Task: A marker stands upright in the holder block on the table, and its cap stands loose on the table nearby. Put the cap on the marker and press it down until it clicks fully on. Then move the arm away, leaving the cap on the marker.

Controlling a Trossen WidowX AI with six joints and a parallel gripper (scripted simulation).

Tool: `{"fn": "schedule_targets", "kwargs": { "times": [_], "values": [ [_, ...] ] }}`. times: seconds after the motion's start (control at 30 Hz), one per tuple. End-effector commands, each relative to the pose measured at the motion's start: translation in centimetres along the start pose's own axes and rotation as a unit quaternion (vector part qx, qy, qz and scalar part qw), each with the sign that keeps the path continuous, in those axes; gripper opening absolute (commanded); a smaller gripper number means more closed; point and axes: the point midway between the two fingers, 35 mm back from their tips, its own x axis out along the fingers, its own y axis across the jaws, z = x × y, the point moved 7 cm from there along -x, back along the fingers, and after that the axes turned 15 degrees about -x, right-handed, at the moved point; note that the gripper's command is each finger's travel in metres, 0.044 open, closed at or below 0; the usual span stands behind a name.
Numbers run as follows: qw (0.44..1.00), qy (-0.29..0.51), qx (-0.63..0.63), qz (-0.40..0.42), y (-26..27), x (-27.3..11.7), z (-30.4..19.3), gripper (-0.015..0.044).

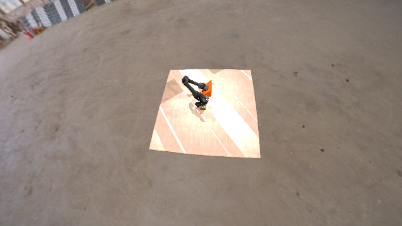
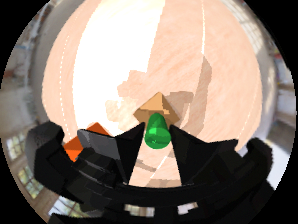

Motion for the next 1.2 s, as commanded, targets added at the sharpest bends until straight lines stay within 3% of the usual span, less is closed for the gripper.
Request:
{"fn": "schedule_targets", "kwargs": {
  "times": [0.0, 0.2, 0.3, 0.47, 0.6, 0.77, 0.93, 1.17],
  "values": [
    [1.000, 0.000, 0.000, 0.000, 0.0, 0.0, 0.0, 0.0289],
    [1.000, 0.000, 0.000, 0.000, 0.0, 0.0, 0.0, 0.0440],
    [1.000, -0.001, 0.000, 0.000, -0.1, -1.0, 0.1, 0.0440],
    [1.000, -0.001, -0.001, 0.001, 0.0, -7.2, 0.1, 0.0440],
    [1.000, -0.001, 0.000, 0.001, 0.0, -7.5, 0.0, 0.0440],
    [0.985, 0.000, 0.173, 0.000, 0.1, -7.0, 0.2, 0.0309],
    [0.925, -0.001, 0.380, -0.002, 0.3, -6.4, 0.3, 0.0177],
    [0.922, -0.001, 0.388, -0.002, 0.3, -6.4, 0.3, 0.0000]
  ]
}}
